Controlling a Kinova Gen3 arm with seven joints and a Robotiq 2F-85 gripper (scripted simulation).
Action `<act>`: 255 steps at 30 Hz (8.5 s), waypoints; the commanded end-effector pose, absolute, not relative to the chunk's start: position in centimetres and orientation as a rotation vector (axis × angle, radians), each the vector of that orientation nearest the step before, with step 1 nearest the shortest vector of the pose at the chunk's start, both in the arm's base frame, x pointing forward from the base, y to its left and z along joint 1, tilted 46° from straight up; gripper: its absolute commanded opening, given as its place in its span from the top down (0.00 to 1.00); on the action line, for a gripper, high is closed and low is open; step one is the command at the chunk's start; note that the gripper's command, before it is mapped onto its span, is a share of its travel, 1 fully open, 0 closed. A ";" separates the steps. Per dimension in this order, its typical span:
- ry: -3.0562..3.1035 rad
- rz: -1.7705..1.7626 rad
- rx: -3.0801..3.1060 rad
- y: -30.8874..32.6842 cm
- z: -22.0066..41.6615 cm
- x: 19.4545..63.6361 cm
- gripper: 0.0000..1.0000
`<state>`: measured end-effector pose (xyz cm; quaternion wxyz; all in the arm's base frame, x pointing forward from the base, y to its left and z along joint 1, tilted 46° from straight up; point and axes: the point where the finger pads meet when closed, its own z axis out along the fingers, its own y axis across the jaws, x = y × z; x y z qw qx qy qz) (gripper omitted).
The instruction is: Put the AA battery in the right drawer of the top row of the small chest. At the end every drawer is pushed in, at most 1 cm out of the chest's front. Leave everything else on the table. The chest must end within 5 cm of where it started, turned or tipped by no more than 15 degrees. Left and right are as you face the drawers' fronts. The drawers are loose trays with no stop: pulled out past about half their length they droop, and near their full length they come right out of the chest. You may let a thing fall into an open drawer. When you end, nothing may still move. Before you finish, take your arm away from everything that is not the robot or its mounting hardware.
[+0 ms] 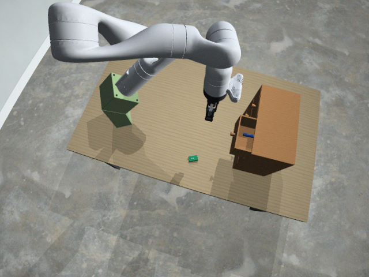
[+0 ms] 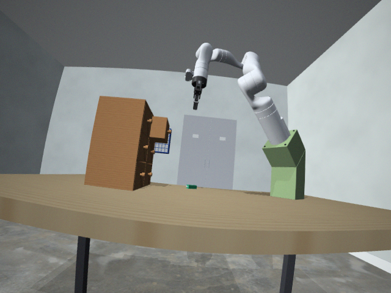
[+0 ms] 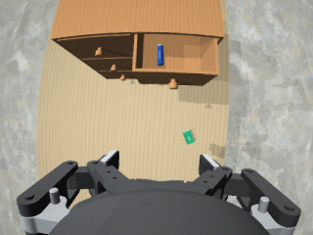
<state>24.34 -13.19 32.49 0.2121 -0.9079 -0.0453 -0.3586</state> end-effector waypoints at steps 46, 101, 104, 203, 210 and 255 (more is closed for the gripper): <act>-0.120 -0.911 -2.547 -12.9 32.4 24.1 0.00; 2.187 0.353 -0.932 -12.4 25.9 18.3 0.00; 2.213 0.370 -0.870 -12.6 25.8 18.3 0.00; 1.803 0.517 0.001 -11.2 23.2 29.8 1.00; 1.803 0.517 0.001 -11.2 23.2 29.8 1.00; 1.795 0.516 -0.005 -10.6 26.2 36.0 1.00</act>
